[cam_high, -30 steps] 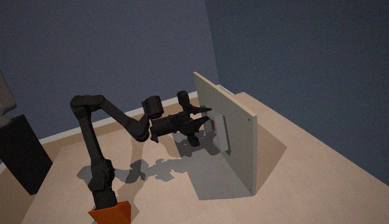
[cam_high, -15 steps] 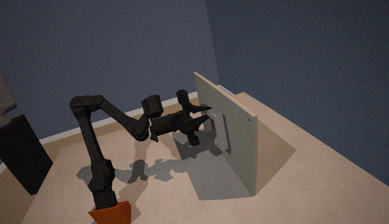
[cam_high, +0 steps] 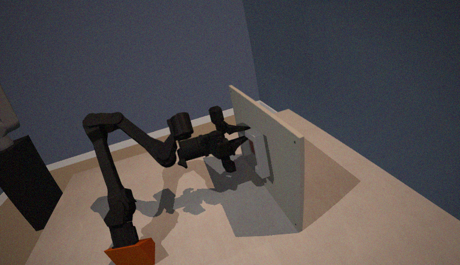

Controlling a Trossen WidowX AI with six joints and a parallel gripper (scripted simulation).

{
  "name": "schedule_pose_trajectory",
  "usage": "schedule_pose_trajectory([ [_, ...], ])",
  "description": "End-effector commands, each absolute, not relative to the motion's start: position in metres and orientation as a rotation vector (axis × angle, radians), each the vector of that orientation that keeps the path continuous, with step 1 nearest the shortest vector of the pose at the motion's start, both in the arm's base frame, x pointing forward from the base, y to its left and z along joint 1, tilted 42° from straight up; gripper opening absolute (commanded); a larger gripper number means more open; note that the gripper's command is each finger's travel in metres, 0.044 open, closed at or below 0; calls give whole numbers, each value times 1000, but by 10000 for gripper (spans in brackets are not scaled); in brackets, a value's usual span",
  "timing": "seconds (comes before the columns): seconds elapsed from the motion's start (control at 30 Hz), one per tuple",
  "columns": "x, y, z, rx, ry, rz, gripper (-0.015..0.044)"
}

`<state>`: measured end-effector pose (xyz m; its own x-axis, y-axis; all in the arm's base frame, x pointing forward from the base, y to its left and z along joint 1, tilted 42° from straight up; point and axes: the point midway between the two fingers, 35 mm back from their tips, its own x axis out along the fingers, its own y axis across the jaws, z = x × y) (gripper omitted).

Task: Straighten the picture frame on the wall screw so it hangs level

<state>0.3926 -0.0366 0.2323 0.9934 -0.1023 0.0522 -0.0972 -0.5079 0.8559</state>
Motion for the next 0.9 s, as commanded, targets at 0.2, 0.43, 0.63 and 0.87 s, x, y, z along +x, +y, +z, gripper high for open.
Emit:
schedule_pose_trajectory([
  [0.2, 392, -40, 234, 2108, -157, -1, 0],
  [0.43, 392, -41, 234, 2108, -157, -1, 0],
  [0.63, 392, -42, 233, 2108, -157, -2, 0],
  [0.87, 392, -45, 231, 2108, -157, -2, 0],
])
